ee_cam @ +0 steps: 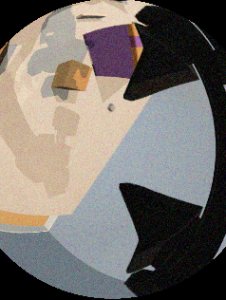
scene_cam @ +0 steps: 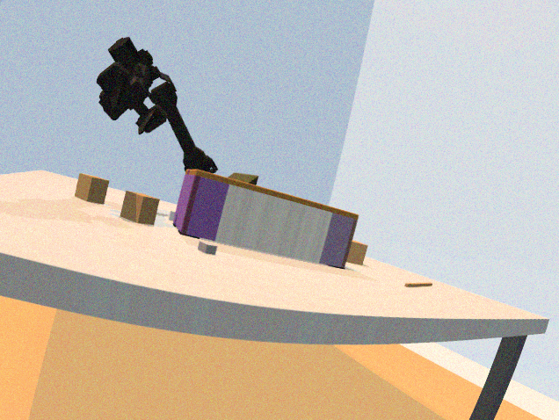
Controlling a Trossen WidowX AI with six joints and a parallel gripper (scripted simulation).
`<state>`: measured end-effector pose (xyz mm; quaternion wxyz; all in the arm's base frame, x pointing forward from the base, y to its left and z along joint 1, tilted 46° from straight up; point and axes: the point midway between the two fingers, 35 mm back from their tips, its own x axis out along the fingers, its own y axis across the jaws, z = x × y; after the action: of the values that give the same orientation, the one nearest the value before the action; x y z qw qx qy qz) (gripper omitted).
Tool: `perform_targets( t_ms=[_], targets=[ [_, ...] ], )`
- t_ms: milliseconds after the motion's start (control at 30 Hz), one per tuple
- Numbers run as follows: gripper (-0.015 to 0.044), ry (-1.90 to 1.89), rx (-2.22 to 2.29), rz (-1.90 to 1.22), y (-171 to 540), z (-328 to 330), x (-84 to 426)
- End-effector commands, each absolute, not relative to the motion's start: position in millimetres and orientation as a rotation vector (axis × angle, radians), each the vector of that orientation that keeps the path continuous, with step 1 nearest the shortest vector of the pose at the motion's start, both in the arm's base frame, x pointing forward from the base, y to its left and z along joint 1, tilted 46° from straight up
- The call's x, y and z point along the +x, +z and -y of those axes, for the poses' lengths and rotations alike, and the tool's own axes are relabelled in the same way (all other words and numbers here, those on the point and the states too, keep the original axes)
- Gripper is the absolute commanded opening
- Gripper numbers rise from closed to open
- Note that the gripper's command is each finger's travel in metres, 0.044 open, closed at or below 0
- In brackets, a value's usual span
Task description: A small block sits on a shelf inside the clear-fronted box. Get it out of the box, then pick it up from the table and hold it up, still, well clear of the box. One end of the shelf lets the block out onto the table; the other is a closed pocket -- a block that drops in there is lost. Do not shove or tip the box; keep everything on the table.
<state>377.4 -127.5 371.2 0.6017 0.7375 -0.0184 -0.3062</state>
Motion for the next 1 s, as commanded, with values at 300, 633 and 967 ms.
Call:
perform_targets(
  t_ms=[300, 633, 967],
  targets=[
    [0.04, -1.073, 1.492, -0.497, 206, 4, 392],
    [0.04, -1.279, 1.006, -0.765, 110, -85, 329],
    [0.04, -1.289, 0.955, -0.777, 104, -91, 321]
  ],
)
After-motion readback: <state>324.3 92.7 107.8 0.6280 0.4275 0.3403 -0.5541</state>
